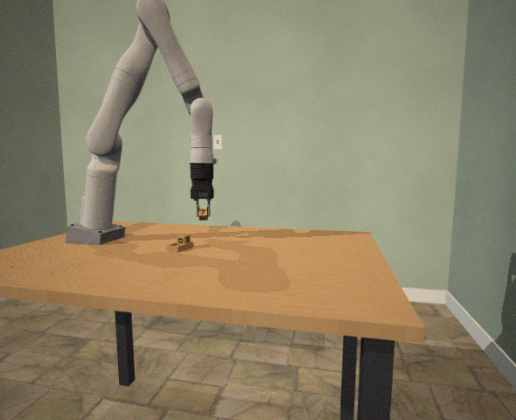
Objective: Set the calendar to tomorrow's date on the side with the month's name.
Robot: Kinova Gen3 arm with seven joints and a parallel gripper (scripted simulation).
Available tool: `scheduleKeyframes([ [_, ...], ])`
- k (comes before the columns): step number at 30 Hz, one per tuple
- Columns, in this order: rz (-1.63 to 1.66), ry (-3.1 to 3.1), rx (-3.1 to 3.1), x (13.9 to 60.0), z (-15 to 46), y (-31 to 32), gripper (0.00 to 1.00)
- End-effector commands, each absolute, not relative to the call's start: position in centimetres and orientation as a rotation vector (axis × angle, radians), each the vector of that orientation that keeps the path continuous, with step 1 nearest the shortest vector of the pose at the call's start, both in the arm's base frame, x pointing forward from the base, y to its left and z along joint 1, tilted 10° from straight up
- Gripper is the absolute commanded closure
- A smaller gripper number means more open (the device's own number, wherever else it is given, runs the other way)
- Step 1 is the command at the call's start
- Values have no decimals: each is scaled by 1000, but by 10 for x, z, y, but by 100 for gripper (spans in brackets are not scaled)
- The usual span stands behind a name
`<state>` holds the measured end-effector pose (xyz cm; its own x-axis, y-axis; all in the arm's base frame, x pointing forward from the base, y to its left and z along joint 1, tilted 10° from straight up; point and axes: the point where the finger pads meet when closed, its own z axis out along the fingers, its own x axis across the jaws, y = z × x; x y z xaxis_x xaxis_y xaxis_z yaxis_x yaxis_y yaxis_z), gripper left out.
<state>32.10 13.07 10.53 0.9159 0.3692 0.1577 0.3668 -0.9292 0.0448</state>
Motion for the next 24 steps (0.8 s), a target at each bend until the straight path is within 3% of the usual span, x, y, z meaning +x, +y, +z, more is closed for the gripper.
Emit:
scheduleKeyframes([
  [1, 255, 585, 3064, 321, 105, 130, 43],
  [24, 187, 619, 3159, 317, 100, 126, 43],
])
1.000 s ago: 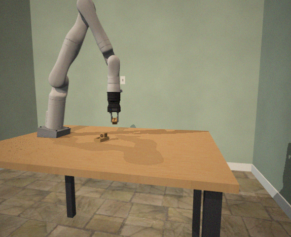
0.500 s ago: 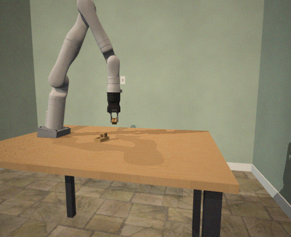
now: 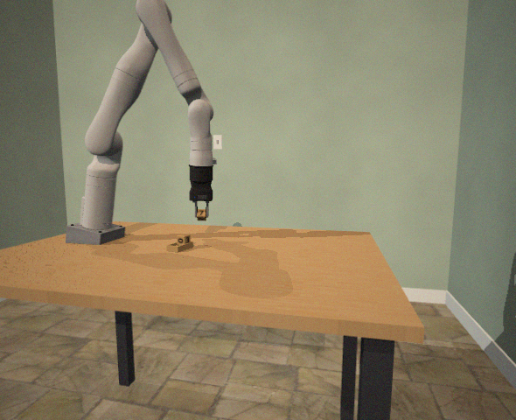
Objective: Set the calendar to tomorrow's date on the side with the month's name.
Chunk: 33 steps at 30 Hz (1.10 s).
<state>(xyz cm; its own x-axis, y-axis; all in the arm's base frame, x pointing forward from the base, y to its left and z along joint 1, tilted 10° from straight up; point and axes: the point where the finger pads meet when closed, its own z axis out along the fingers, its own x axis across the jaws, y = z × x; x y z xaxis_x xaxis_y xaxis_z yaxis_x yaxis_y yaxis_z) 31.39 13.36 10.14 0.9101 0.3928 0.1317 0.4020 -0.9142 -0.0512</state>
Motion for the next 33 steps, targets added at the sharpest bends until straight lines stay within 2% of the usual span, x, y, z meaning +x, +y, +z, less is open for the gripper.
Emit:
scheduleKeyframes([
  [1, -174, -587, -2989, 317, 100, 126, 43],
  [33, -171, -573, -2842, 323, 106, 128, 43],
])
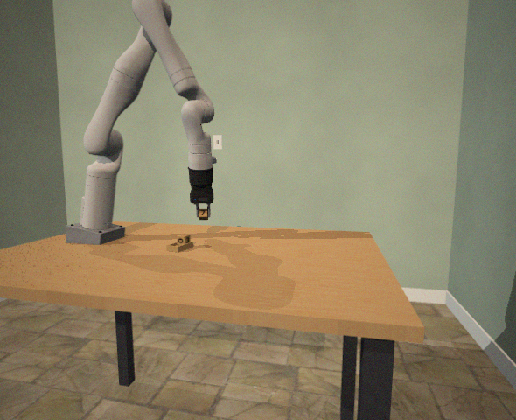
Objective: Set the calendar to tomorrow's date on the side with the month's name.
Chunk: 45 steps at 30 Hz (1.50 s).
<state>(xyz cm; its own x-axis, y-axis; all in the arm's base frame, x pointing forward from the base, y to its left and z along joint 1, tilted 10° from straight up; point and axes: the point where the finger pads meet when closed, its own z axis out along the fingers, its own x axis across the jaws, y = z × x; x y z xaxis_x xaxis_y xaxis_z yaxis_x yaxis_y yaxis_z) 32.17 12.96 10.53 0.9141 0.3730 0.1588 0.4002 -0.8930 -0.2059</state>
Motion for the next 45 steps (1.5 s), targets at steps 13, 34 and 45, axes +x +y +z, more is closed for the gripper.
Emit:
scheduleKeyframes([
  [13, -168, -573, -2837, 323, 105, 127, 43],
  [34, -86, -560, -2664, 321, 101, 125, 43],
  [45, -88, -552, -2593, 324, 104, 125, 43],
])
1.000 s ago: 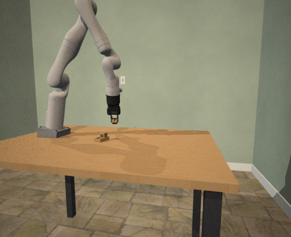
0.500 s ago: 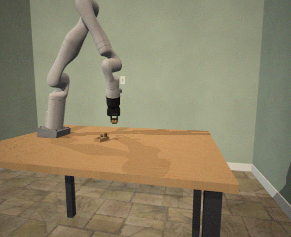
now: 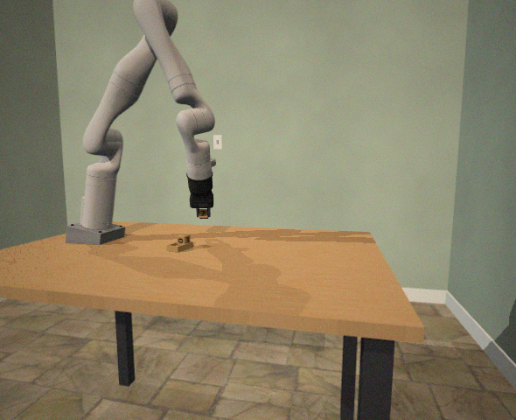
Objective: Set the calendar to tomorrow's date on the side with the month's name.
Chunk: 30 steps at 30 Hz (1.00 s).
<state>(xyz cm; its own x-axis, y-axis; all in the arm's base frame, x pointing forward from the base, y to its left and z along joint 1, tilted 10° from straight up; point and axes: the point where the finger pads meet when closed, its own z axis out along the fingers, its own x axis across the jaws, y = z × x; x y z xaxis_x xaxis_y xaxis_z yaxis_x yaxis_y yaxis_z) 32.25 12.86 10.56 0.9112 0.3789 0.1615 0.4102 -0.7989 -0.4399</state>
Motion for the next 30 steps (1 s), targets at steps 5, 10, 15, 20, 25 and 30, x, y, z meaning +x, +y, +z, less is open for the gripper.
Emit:
scheduleKeyframes([
  [5, -89, -551, -2587, 324, 105, 125, 43],
  [10, -81, -550, -2574, 324, 104, 125, 43],
  [15, -51, -545, -2511, 324, 102, 125, 43],
  [20, -20, -533, -2396, 324, 102, 124, 43],
  [25, -15, -525, -2335, 325, 103, 123, 43],
  [30, -15, -525, -2332, 325, 103, 123, 43],
])
